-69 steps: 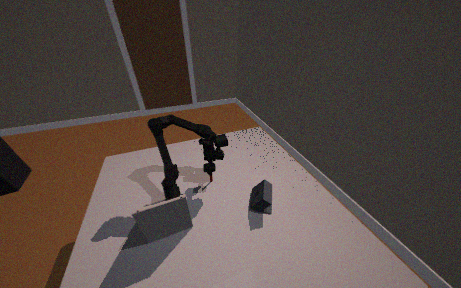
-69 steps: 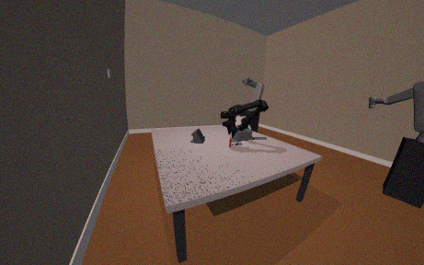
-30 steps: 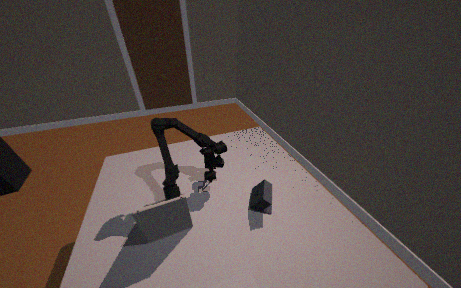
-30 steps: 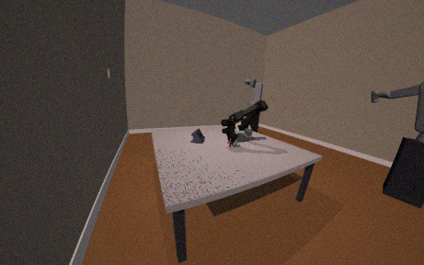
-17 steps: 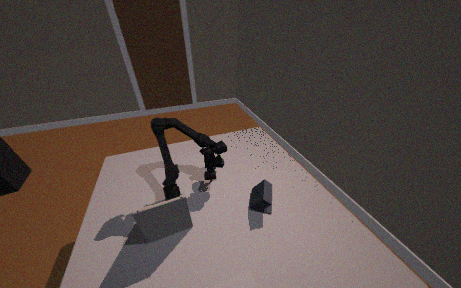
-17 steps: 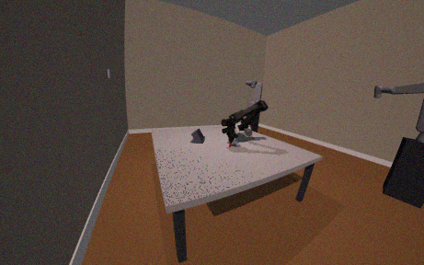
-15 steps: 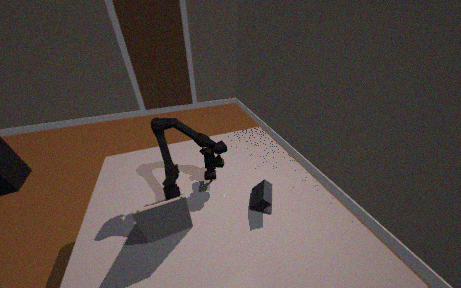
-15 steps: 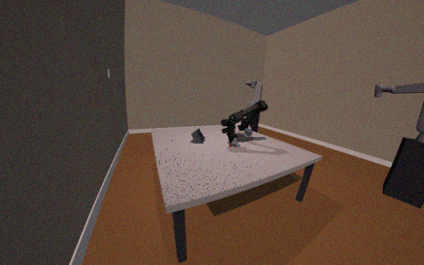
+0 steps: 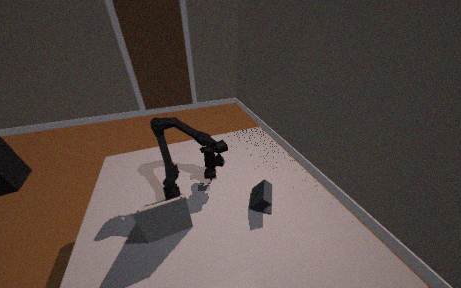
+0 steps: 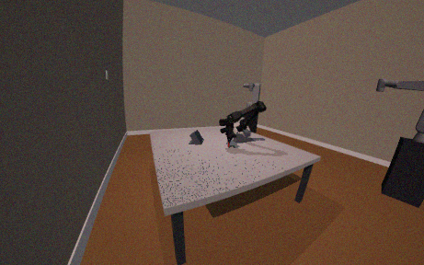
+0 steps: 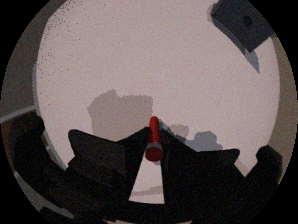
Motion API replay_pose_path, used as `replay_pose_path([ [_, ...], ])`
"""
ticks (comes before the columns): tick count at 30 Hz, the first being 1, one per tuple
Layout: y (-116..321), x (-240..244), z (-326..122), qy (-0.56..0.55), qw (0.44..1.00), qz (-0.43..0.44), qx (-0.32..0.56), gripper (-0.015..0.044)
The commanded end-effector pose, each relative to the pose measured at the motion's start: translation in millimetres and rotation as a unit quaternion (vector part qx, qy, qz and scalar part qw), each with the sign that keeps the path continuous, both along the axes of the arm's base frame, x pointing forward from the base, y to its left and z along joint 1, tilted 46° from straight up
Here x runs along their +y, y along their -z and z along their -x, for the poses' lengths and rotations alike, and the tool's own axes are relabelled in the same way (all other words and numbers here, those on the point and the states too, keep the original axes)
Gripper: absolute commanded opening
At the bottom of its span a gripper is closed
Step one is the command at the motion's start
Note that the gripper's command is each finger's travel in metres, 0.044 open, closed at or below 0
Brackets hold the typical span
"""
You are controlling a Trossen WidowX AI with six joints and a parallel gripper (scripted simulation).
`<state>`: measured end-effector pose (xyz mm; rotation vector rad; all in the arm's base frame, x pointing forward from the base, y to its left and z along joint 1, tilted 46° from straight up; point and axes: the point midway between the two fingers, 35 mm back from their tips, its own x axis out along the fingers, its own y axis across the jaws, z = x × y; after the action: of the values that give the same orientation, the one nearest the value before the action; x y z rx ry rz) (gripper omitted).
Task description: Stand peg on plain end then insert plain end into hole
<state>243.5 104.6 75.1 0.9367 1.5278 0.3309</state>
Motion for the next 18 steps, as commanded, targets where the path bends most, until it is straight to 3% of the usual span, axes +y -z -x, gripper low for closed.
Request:
replay_pose_path([
  [1, -11, -12, -2, -0.001, 1.0, 0.002, -0.004, 0.0],
  [18, -45, -52, 2, 0.001, 1.0, 0.0, -0.002, 0.0],
])
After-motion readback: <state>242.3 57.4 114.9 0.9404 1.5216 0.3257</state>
